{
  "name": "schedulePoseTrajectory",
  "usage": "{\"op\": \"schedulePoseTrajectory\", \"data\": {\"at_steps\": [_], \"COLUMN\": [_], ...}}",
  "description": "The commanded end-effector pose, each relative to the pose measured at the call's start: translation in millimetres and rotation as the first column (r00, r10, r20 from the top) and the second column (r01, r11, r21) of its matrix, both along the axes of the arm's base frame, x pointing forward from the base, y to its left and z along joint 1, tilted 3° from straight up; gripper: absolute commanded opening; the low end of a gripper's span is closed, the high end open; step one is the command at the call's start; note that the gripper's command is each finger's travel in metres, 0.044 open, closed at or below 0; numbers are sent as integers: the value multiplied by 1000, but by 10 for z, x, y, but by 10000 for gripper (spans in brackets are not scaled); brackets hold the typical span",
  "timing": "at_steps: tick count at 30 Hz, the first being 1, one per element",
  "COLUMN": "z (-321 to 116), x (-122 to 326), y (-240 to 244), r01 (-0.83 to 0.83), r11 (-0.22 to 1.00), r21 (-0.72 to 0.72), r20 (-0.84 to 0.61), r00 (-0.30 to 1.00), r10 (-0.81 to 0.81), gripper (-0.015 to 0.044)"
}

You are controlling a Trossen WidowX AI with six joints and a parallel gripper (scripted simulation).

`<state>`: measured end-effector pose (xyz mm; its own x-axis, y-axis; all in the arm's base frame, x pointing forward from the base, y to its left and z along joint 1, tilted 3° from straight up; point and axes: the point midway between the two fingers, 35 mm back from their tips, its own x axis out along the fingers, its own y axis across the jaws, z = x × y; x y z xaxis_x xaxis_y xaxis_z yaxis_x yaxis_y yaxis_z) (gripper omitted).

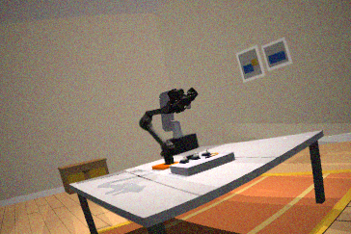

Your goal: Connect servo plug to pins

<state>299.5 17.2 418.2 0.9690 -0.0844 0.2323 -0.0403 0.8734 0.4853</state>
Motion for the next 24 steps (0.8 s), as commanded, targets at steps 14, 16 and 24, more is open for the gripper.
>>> {"op": "schedulePoseTrajectory", "data": {"at_steps": [14,16,24], "z": [-763,-877,-967], "x": [138,149,322], "y": [-146,-172,-195], "r01": [-36,-52,-92], "r11": [902,876,935], "r21": [-429,-479,-343], "r20": [-157,-179,-286], "r00": [987,983,958], "r10": [-35,-39,-10], "gripper": [115,115,115]}}
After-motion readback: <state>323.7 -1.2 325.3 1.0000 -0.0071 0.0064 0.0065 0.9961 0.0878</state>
